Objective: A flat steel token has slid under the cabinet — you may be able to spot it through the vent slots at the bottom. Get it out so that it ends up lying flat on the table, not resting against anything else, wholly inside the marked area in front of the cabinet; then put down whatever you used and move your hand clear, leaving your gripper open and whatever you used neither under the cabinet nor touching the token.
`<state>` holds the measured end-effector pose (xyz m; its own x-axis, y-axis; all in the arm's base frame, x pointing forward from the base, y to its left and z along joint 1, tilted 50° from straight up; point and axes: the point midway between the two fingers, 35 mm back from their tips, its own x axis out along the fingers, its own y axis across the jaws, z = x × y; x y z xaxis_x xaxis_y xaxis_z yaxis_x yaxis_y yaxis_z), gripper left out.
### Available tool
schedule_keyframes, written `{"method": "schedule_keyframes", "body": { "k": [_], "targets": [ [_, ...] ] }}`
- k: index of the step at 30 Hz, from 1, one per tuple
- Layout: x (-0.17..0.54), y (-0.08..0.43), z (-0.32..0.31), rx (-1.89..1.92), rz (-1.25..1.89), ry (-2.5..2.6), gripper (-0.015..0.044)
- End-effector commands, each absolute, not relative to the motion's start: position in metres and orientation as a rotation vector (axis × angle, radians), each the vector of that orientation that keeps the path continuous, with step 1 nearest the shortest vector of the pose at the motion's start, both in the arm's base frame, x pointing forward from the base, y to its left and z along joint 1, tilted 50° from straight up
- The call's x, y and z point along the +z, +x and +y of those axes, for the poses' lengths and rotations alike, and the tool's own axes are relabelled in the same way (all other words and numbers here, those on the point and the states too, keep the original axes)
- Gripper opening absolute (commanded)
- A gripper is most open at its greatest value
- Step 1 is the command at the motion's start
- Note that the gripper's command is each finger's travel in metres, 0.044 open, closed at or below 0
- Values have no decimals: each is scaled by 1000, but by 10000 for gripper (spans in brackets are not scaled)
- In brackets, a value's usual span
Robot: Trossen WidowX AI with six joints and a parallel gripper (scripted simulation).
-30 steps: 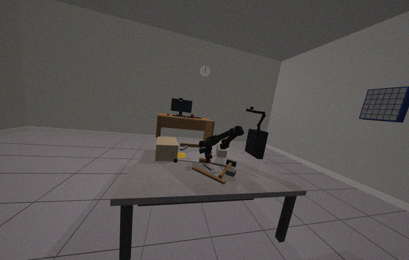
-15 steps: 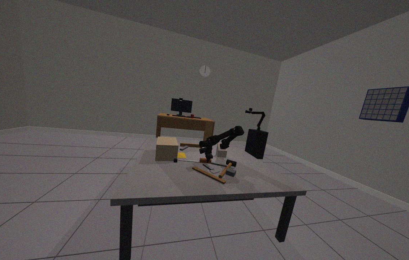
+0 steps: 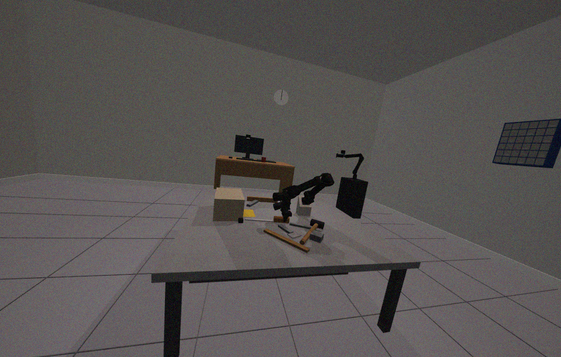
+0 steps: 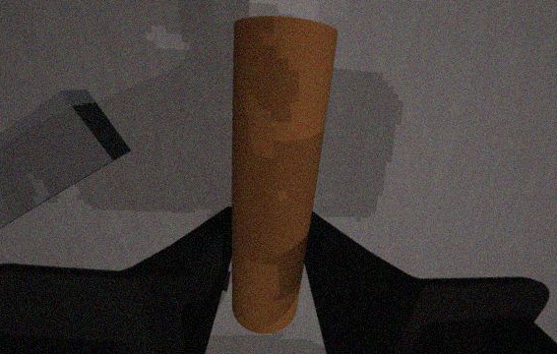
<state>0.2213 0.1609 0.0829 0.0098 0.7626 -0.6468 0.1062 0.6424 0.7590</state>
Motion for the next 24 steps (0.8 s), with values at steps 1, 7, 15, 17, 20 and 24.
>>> {"method": "schedule_keyframes", "body": {
  "k": [1,7,15,17,20,24],
  "targets": [
    [78,222,154,595,1492,764,0],
    [72,222,149,598,1490,759,0],
    [64,221,142,601,1489,755,0],
    [62,221,140,602,1488,754,0],
    [59,220,138,603,1488,753,0],
    [55,220,135,605,1487,752,0]
  ]
}}
